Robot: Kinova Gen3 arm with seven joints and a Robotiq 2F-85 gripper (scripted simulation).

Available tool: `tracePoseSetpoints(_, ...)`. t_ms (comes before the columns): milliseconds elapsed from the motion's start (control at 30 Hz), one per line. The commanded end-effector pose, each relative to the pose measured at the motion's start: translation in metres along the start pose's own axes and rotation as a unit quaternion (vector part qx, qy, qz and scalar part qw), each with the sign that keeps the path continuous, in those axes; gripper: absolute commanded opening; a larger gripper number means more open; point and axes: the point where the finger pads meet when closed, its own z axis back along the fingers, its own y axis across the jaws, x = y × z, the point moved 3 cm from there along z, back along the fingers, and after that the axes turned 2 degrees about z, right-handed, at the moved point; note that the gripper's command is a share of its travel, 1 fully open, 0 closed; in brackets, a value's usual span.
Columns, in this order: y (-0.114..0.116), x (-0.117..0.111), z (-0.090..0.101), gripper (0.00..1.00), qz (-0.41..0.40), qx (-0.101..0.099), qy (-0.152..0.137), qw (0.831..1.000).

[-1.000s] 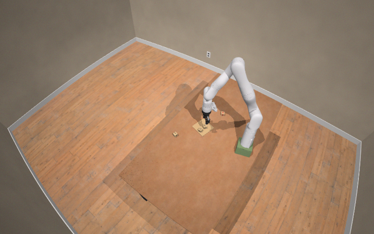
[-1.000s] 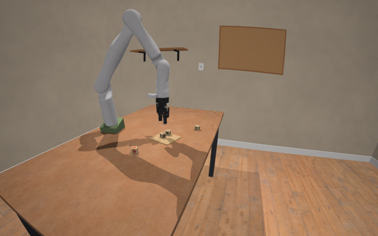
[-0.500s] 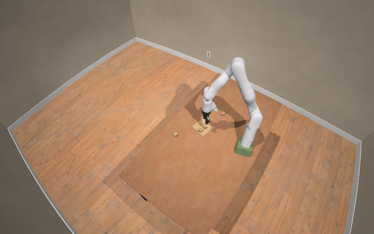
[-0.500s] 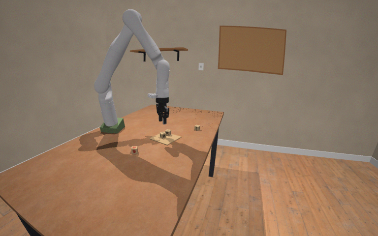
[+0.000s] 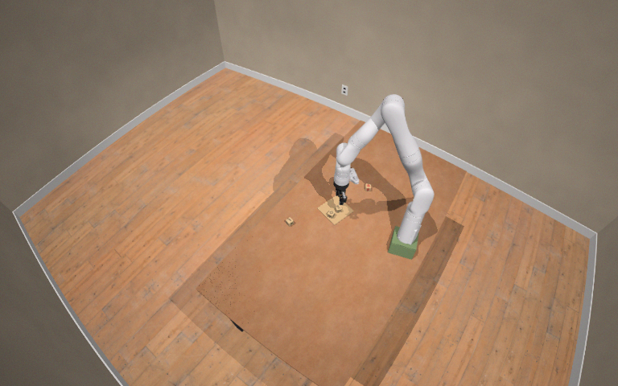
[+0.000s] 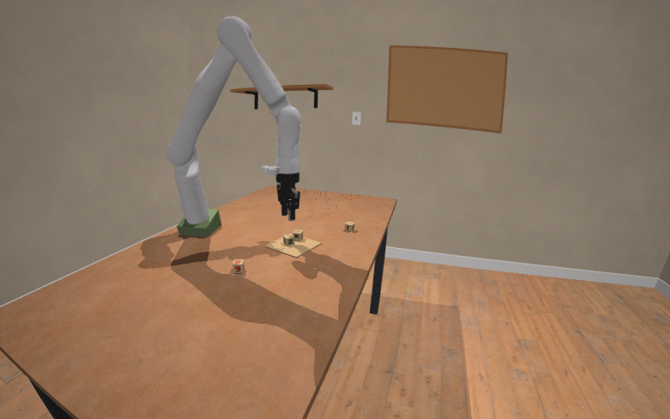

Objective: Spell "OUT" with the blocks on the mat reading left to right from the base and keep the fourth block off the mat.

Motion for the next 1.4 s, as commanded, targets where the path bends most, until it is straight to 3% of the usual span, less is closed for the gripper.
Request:
tracePoseSetpoints(0, 0.0, 0.0, 0.0, 0.6, 0.0, 0.0, -0.001, 1.0)
tracePoseSetpoints(500, 0.0, 0.0, -0.007, 0.6, 0.0, 0.0, 0.0, 1.0)
tracePoseSetpoints(1367, -0.001, 0.0, -0.042, 0.6, 0.0, 0.0, 0.0, 1.0)
